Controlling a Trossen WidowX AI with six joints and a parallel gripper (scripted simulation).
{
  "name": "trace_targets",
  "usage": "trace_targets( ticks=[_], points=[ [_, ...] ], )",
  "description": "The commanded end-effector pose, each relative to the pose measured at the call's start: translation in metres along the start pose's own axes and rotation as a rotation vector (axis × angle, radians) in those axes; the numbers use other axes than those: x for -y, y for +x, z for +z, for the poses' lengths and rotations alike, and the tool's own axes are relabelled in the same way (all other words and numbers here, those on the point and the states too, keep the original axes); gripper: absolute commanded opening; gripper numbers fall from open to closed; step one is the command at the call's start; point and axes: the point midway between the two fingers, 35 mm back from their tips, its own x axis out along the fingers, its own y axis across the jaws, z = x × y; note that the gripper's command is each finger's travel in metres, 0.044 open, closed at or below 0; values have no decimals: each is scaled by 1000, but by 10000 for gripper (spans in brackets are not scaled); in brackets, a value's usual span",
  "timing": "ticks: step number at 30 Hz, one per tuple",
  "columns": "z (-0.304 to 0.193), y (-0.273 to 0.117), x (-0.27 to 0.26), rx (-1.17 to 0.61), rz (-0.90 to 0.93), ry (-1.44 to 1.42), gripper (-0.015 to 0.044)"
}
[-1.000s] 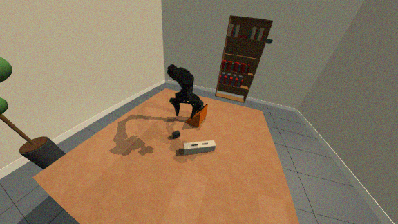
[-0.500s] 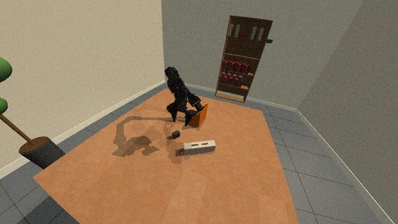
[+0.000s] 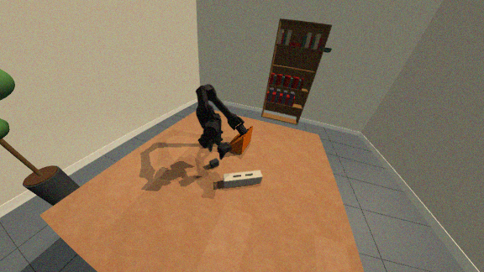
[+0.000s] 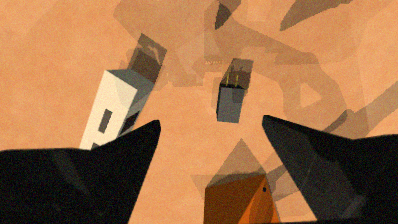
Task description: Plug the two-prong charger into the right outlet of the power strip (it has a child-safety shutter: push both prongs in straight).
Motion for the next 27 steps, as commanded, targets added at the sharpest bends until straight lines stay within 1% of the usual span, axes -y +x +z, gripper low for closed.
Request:
trace_targets(
  ticks=[1, 8, 15, 27],
  points=[
    [-4, 16, 11, -70, -40, 53, 440],
    [-8, 34, 25, -146, -87, 117, 440],
    [-7, 35, 27, -148, -88, 118, 440],
    [-8, 51, 28, -148, -89, 118, 440]
  ],
)
